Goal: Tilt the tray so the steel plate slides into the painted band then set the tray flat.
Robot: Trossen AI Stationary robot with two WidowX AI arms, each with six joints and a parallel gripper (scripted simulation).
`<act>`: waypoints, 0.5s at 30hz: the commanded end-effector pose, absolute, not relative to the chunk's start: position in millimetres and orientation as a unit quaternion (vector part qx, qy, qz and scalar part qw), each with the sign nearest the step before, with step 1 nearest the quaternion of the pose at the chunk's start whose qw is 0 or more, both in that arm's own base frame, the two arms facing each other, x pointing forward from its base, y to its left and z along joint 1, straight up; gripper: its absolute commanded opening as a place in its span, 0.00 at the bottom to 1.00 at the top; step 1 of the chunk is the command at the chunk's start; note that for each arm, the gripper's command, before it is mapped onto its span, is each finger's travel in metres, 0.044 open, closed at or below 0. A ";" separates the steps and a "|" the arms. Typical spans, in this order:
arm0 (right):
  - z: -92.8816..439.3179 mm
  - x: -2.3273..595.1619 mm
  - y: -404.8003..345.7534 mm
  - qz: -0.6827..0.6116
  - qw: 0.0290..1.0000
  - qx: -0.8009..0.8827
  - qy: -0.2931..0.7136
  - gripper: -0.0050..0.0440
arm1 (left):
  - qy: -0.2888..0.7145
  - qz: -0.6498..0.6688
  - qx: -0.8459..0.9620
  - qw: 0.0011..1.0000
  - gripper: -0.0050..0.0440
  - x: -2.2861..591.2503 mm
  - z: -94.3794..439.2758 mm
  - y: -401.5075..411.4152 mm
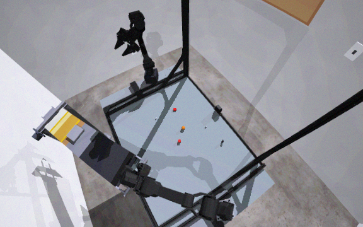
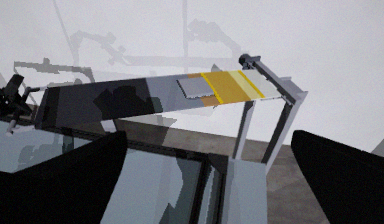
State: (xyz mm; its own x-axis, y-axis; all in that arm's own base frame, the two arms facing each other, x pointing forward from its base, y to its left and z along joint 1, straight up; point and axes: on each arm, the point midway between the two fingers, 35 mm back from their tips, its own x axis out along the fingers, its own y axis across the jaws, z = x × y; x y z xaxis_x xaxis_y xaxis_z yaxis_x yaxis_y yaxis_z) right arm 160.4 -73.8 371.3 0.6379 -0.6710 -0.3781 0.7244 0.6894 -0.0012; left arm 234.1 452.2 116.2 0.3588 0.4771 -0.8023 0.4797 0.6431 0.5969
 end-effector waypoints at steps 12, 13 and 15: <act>371.8 160.2 -74.0 -0.388 0.902 0.076 0.176 1.00 | 0.554 0.021 0.439 0.707 0.10 235.9 149.7 455.2; 371.8 160.2 -74.0 -0.388 0.902 0.076 0.176 1.00 | 0.554 0.021 0.439 0.707 0.10 236.0 150.5 455.3; 371.8 160.2 -74.0 -0.388 0.902 0.076 0.176 1.00 | 0.554 0.021 0.440 0.707 0.10 236.1 152.0 455.5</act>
State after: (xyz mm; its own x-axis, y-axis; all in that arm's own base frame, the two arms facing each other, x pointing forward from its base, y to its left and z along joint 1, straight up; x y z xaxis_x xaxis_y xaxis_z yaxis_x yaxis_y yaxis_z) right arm 160.5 -73.7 371.3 0.6379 -0.6709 -0.3781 0.7243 0.6895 -0.0014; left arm 234.7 453.0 125.3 0.3632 0.4824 -0.7971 0.4768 0.6388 0.6038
